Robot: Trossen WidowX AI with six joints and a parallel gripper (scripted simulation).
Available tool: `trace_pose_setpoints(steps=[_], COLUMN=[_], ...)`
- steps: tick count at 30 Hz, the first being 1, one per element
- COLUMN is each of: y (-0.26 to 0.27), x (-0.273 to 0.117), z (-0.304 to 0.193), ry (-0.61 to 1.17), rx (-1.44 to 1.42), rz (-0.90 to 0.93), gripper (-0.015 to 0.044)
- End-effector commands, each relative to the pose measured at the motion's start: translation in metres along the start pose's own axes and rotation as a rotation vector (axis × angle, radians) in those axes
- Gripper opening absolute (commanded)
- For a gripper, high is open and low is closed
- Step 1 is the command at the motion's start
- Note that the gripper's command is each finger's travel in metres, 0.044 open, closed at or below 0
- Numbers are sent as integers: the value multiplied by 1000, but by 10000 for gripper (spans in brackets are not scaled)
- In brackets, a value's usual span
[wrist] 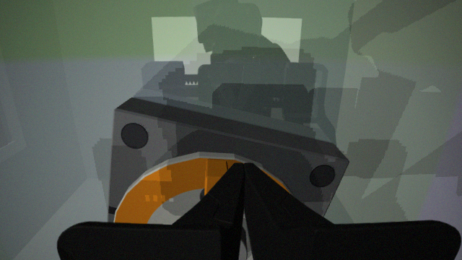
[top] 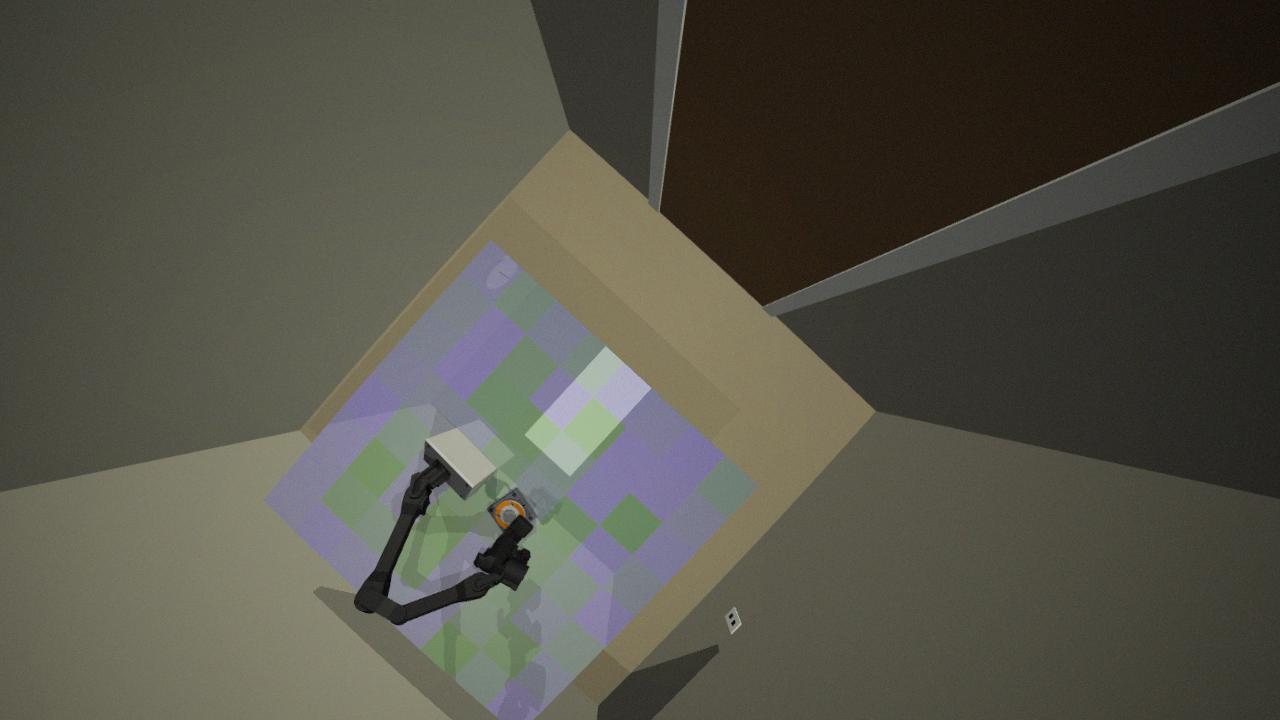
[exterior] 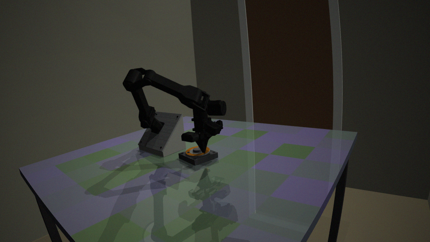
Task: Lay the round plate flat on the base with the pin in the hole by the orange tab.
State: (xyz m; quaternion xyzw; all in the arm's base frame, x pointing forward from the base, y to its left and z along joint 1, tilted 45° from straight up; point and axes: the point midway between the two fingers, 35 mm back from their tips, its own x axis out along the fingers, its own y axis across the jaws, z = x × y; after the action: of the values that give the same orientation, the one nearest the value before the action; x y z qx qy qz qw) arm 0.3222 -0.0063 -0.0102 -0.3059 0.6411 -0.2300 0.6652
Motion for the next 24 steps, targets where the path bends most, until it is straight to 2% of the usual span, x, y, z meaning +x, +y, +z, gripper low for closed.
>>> trace_pose_setpoints(steps=[1, 24], y=[6, 37], x=[-1, -3], z=[1, -2], ry=[0, 0], rx=[1, 1], rz=[4, 6], gripper=[0, 0])
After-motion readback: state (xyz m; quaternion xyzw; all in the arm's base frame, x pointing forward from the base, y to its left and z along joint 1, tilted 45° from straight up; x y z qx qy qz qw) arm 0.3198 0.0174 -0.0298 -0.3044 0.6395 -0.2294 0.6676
